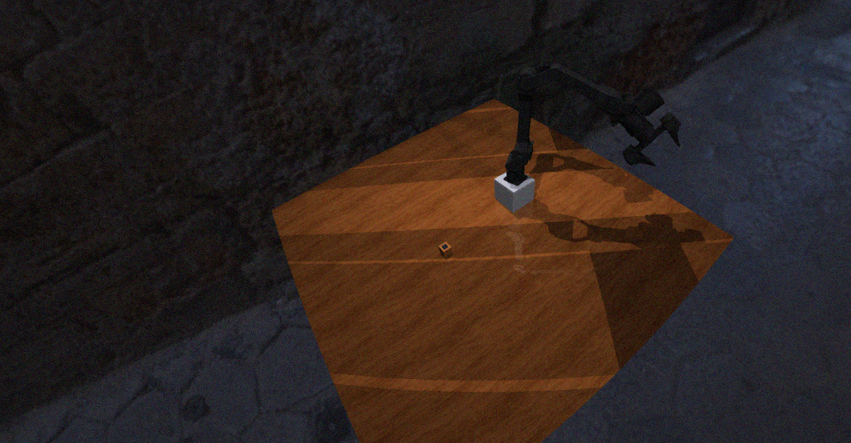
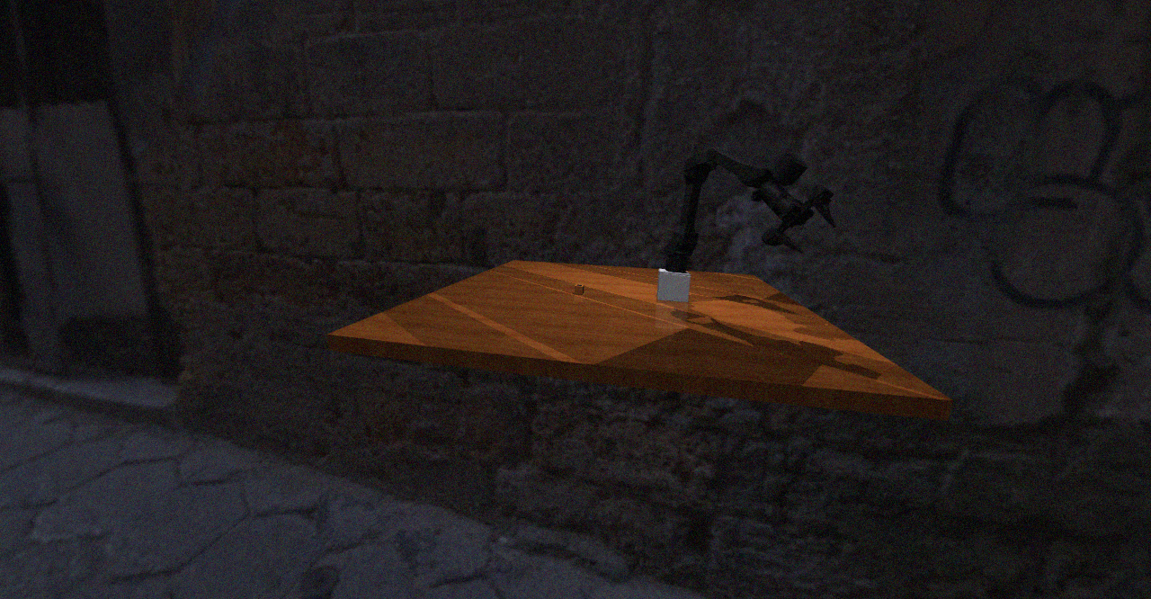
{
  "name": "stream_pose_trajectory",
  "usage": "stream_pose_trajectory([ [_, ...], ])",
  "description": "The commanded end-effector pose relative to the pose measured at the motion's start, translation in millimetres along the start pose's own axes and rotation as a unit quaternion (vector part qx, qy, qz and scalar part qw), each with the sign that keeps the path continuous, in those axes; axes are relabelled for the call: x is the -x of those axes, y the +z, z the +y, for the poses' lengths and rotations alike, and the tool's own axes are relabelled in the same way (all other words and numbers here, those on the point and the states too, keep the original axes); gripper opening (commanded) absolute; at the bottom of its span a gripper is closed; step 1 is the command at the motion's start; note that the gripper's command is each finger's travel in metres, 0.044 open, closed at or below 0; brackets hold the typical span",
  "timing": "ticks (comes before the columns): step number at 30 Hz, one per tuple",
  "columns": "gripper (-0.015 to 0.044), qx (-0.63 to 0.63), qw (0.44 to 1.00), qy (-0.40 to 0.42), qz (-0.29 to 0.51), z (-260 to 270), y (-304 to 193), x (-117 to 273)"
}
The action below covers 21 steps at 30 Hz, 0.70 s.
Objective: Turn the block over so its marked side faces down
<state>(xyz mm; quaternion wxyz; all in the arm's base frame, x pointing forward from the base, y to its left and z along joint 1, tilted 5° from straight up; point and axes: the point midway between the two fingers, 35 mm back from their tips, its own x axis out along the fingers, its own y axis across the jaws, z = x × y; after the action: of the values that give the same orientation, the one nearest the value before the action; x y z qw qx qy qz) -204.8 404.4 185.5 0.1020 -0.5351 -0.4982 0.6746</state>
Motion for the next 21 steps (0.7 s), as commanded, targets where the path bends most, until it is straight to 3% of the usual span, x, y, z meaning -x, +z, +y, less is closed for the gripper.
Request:
stream_pose_trajectory([
  [1,0.044,-0.105,0.992,0.043,0.063,32.9,-67.6,2.1],
  [12,0.044,-0.295,0.932,0.09,0.192,103.7,-189.5,36.3],
  [17,0.044,-0.407,0.875,0.1,0.243,142.6,-233.2,59.2],
  [21,0.044,-0.524,0.791,0.102,0.297,189.0,-273.2,90.3],
])
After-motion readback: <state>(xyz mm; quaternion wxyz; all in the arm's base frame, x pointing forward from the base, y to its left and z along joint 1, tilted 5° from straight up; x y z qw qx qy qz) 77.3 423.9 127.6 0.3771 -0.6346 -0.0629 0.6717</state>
